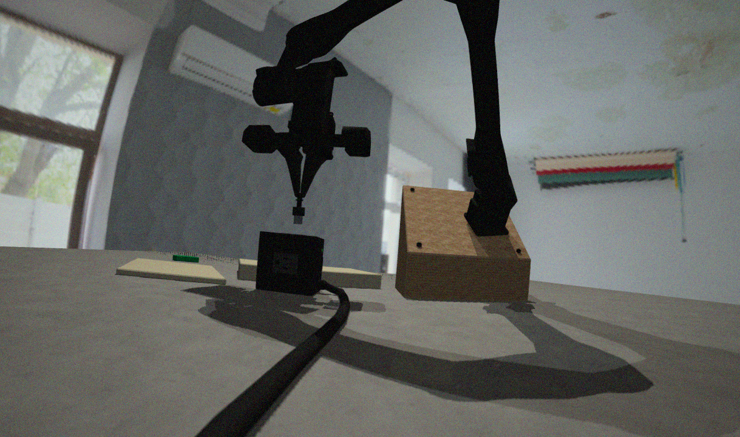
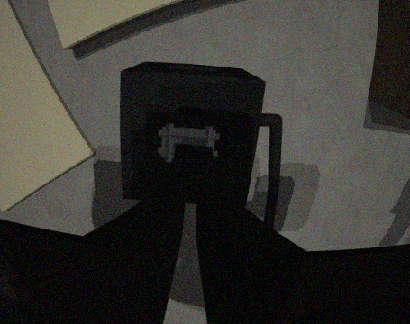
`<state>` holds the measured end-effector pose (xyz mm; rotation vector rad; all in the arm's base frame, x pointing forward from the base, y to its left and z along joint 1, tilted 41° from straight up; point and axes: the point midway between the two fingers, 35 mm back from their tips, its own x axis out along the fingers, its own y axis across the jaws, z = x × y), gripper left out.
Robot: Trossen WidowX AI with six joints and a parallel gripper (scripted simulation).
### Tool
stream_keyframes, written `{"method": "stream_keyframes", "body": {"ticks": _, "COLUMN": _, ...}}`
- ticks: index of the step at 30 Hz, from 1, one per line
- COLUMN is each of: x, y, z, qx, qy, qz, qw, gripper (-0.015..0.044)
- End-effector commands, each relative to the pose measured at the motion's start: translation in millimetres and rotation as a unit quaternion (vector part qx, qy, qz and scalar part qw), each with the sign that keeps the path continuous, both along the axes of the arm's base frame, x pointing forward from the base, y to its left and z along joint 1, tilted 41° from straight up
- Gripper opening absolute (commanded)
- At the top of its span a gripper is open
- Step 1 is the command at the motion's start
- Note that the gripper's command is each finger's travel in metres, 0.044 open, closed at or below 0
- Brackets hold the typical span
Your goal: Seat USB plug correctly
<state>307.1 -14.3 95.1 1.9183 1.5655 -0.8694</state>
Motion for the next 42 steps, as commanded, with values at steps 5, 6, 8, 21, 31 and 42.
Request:
{"method": "stream_keyframes", "body": {"ticks": 5, "x": 0.9, "y": 1.2, "z": -0.6, "qx": 0.004, "qy": -0.004, "qz": 0.002, "qw": 1.0, "gripper": 0.0}}
{"method": "stream_keyframes", "body": {"ticks": 6, "x": 0.9, "y": 1.3, "z": -0.7, "qx": 0.004, "qy": -0.004, "qz": 0.002, "qw": 1.0, "gripper": 0.0}}
{"method": "stream_keyframes", "body": {"ticks": 8, "x": 1.0, "y": 1.5, "z": -0.8, "qx": 0.005, "qy": -0.004, "qz": 0.002, "qw": 1.0, "gripper": 0.0}}
{"method": "stream_keyframes", "body": {"ticks": 21, "x": 1.5, "y": 3.0, "z": -1.4, "qx": 0.008, "qy": -0.006, "qz": 0.003, "qw": 1.0, "gripper": 0.0}}
{"method": "stream_keyframes", "body": {"ticks": 31, "x": 2.0, "y": 4.1, "z": -2.0, "qx": 0.011, "qy": -0.008, "qz": 0.004, "qw": 1.0, "gripper": 0.0}}
{"method": "stream_keyframes", "body": {"ticks": 42, "x": 2.4, "y": 5.4, "z": -2.6, "qx": 0.014, "qy": -0.009, "qz": 0.005, "qw": 1.0, "gripper": 0.0}}
